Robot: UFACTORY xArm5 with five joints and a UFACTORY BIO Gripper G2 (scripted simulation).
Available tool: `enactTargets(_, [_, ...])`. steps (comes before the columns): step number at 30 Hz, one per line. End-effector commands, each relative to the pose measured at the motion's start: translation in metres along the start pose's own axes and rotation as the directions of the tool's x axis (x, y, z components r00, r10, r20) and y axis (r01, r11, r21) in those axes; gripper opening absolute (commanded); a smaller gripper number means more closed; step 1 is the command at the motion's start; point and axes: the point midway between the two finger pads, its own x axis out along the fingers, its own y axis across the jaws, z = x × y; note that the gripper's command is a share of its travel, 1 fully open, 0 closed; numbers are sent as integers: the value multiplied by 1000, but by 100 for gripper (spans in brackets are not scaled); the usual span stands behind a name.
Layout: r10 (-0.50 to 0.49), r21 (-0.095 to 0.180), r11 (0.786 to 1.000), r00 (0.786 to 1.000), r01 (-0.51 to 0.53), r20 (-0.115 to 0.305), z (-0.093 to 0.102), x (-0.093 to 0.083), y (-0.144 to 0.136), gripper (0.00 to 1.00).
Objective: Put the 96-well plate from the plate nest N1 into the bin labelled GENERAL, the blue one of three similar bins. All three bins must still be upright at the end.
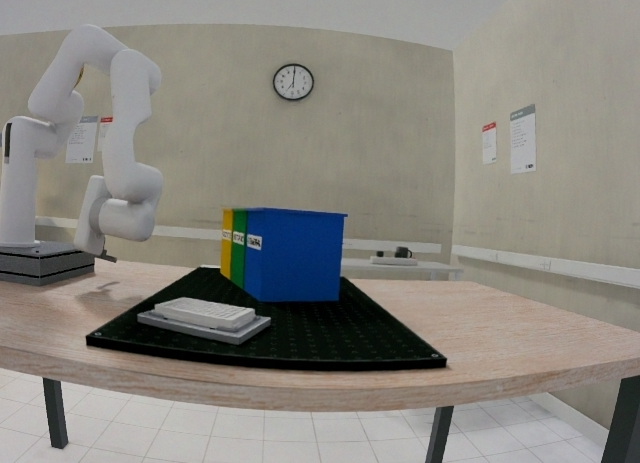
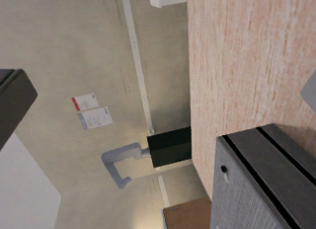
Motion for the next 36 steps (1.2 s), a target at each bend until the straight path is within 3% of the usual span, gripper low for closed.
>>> enactTargets(1, [0, -1, 1000, 1000, 0, 0, 0, 0, 0, 100])
enactTargets(17, [0, -1, 1000, 1000, 0, 0, 0, 0, 0, 100])
enactTargets(18, [0, -2, 1000, 1000, 0, 0, 3, 1, 6, 37])
enactTargets(32, [0, 0, 1000, 1000, 0, 0, 42, 13, 84, 37])
enactTargets(36, [0, 0, 1000, 1000, 0, 0, 48, 15, 95, 37])
